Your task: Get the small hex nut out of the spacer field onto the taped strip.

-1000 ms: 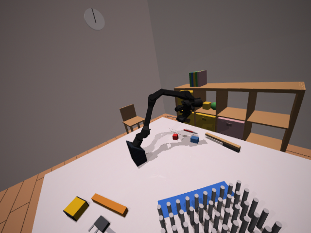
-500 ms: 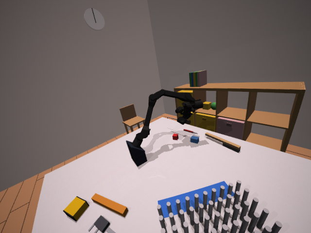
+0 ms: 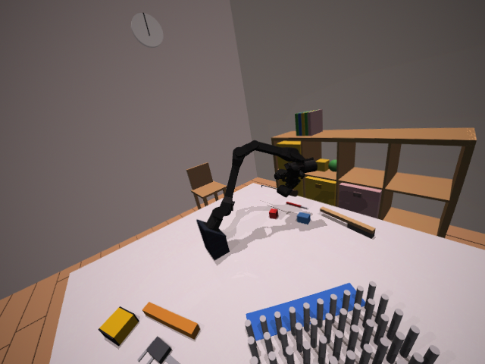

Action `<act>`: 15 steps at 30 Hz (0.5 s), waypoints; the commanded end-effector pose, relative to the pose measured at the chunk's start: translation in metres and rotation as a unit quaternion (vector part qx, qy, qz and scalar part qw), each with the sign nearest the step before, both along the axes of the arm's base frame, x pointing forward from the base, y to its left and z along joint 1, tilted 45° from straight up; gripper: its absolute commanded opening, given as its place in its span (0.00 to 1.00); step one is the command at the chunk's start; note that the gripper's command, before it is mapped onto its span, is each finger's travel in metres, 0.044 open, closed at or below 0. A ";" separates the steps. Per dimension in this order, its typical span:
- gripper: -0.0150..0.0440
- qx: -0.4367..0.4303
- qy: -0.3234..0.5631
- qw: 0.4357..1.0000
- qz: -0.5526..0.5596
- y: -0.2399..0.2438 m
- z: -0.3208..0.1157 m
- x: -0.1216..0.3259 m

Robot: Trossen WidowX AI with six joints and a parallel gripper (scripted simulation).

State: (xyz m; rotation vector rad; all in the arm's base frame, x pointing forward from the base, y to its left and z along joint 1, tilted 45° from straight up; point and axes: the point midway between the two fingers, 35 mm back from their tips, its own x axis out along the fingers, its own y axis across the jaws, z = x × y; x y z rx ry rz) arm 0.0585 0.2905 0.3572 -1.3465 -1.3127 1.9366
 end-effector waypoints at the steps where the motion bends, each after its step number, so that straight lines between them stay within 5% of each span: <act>1: 0.25 -0.004 0.003 1.000 0.000 0.003 -0.005 0.000; 15: 0.25 -0.004 0.002 1.000 0.000 0.013 -0.014 0.002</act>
